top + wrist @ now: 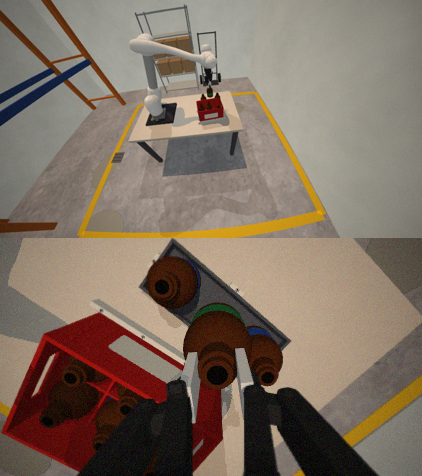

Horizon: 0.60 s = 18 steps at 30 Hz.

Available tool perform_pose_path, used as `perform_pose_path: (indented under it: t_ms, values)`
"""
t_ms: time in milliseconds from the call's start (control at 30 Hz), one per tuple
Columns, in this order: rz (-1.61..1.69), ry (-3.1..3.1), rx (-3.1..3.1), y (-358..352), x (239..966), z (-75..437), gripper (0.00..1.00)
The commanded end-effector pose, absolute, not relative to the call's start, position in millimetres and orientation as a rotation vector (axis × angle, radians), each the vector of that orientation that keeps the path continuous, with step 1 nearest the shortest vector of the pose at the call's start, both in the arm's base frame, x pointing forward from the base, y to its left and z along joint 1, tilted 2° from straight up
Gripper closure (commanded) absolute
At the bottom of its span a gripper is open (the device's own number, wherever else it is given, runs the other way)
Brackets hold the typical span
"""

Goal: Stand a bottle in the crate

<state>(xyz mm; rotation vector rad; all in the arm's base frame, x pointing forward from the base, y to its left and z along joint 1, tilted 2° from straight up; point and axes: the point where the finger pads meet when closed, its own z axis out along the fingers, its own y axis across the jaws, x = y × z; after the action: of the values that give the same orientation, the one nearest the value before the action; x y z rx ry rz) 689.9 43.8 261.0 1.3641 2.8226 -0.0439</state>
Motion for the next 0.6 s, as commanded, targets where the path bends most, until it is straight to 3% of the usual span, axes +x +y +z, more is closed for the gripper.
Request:
perform_pose_path:
  t_ms: [0, 567]
  values:
    - [-0.044, 2.823, 1.364, 43.8, 689.8, 261.4, 1.00]
    - [-0.044, 2.823, 1.364, 44.1, 689.9, 270.5, 1.00]
